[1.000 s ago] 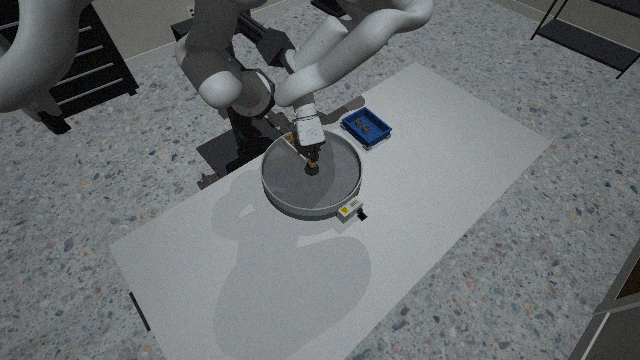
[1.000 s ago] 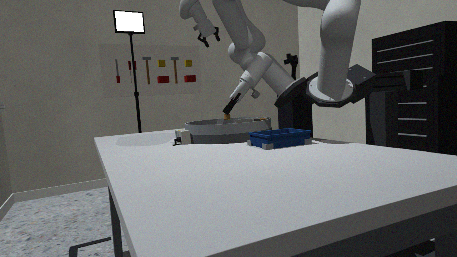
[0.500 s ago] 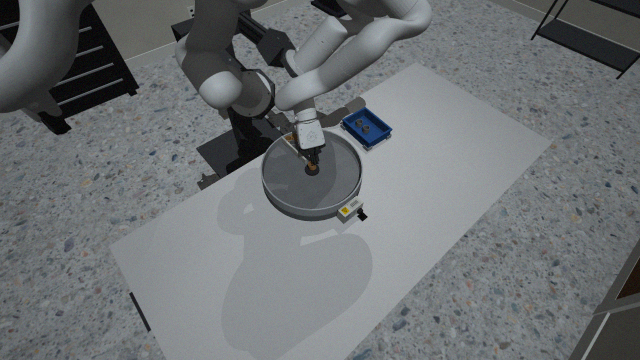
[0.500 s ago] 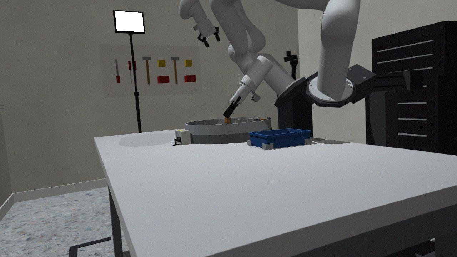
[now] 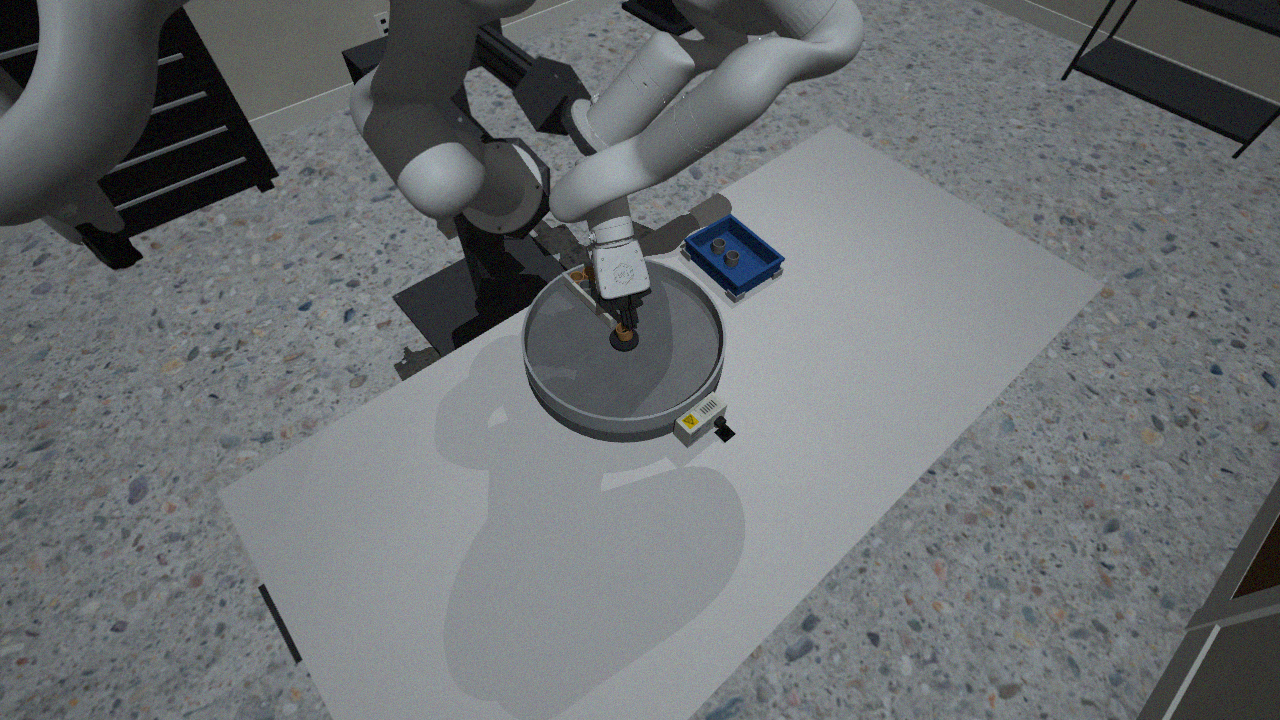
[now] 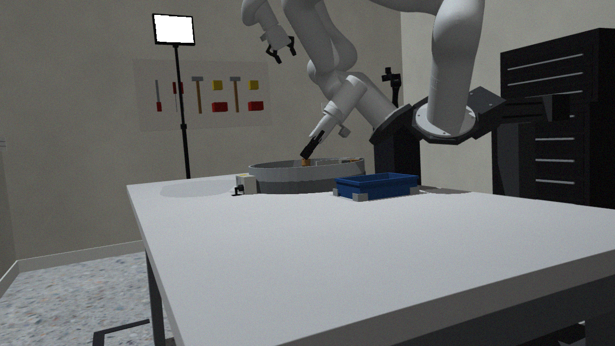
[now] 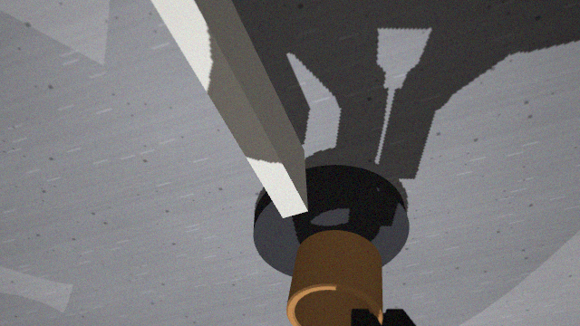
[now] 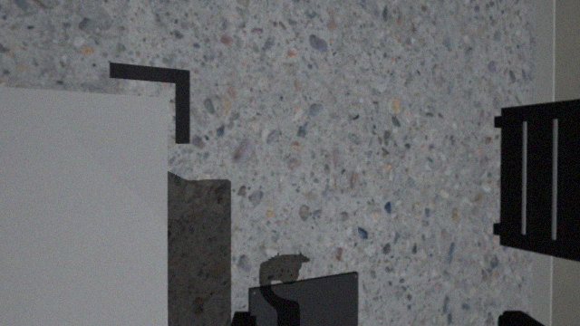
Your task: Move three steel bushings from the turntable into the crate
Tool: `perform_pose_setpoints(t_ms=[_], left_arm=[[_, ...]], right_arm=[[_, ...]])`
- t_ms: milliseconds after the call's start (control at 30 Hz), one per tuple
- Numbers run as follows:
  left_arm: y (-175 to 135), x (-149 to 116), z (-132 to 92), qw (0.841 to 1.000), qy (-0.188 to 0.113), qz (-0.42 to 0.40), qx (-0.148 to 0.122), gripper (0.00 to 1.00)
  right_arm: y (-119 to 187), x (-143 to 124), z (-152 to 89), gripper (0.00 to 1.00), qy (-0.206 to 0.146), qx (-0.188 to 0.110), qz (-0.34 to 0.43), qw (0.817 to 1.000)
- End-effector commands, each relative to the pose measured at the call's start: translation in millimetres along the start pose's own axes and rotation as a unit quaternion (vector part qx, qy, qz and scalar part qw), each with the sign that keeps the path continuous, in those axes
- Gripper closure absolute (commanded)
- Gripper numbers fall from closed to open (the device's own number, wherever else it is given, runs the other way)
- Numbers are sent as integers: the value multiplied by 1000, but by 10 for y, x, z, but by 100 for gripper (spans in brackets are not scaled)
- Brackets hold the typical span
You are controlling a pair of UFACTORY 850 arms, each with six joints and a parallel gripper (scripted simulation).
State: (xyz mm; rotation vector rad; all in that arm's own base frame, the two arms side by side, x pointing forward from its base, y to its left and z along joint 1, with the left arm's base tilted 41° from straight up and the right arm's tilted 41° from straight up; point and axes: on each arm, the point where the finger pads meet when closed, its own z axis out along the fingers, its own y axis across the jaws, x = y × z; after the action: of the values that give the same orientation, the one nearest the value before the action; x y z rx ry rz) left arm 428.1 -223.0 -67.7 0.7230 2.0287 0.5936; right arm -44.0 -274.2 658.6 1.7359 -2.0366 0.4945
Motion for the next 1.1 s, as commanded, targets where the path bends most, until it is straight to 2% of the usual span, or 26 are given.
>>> perform_pose_setpoints(t_ms=[0,1067], left_arm=[[-1,-8,1,1000,-1,0,0,100],[-2,29,44,1000,-1,0,0,100]], right_arm=[[0,4,-8,0,1,0,0,1000],[0,4,-8,0,1,0,0,1000]])
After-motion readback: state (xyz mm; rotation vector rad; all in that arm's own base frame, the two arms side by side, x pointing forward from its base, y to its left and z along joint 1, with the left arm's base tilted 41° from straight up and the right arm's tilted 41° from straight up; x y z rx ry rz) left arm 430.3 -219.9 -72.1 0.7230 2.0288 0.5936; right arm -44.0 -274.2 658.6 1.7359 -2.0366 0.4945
